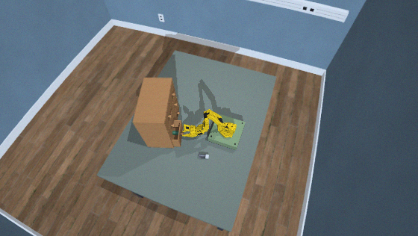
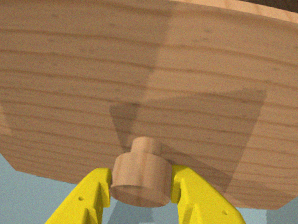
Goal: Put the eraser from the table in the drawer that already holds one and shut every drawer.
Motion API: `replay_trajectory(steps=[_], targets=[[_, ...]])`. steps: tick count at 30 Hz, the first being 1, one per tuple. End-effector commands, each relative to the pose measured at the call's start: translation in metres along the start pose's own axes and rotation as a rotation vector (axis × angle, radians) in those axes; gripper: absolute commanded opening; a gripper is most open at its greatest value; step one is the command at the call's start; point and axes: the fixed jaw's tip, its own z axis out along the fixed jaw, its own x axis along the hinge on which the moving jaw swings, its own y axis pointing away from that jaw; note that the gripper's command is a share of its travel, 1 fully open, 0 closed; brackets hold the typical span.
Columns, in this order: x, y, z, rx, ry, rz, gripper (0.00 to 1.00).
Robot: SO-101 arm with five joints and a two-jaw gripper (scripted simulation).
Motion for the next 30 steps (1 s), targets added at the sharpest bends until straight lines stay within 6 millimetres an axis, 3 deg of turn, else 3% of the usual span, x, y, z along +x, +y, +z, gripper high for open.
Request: replay_trajectory(steps=[1, 30], targets=[[0.0003, 0.0038, -0.0043, -0.014, 0.000, -0.005, 0.00], [0.0029, 0.0051, -0.0113, -0.018, 0.000, -0.006, 0.00]])
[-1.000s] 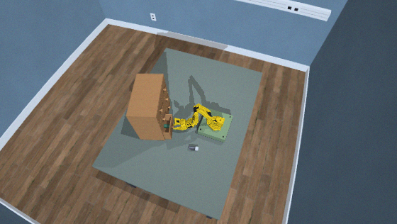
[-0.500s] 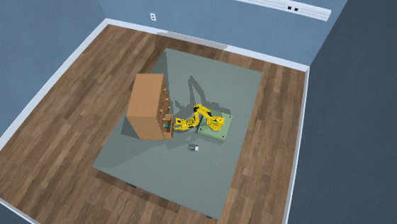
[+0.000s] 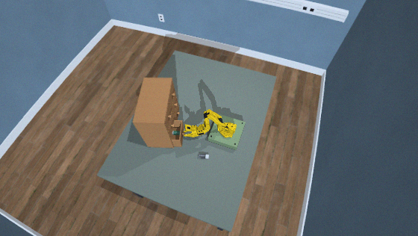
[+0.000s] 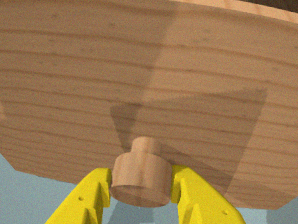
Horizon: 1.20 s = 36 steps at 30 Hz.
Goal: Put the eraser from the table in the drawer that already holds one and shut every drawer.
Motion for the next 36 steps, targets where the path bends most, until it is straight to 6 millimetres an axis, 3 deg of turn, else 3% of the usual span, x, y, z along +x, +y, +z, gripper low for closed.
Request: replay_trajectory(steps=[1, 36], targets=[[0.0003, 0.0038, -0.0041, -0.014, -0.001, -0.005, 0.00], [0.0035, 0.0054, -0.0132, -0.020, -0.001, -0.007, 0.00]])
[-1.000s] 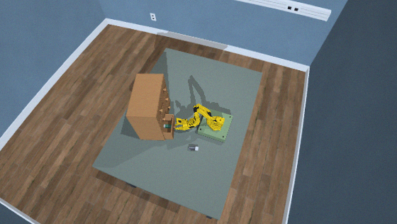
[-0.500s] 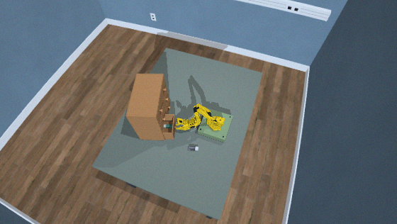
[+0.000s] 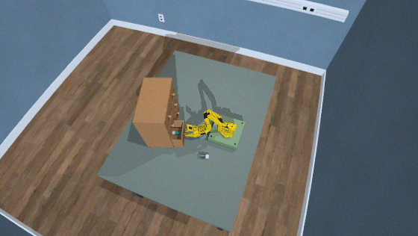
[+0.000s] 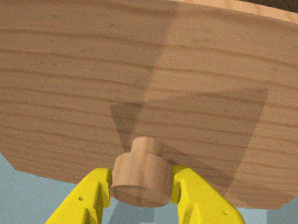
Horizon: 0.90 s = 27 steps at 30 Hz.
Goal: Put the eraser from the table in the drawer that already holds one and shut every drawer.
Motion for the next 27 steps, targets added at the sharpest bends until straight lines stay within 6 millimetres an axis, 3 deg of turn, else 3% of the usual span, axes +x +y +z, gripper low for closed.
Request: replay_trajectory(steps=[1, 27], targets=[[-0.0001, 0.0036, -0.0031, -0.014, -0.003, -0.004, 0.00], [0.0011, 0.0042, -0.0065, -0.016, -0.003, -0.005, 0.00]])
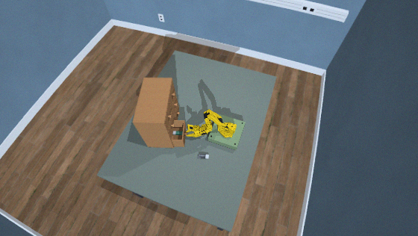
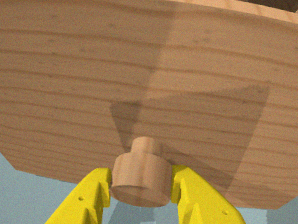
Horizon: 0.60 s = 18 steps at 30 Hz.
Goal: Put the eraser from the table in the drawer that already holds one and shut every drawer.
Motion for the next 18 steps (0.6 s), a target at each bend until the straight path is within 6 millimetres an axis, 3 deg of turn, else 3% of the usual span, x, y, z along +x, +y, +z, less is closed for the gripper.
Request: replay_trajectory(steps=[1, 18], targets=[[-0.0007, 0.0037, -0.0016, -0.014, -0.006, -0.004, 0.00], [-0.0007, 0.0037, -0.0016, -0.014, -0.006, -0.004, 0.12]])
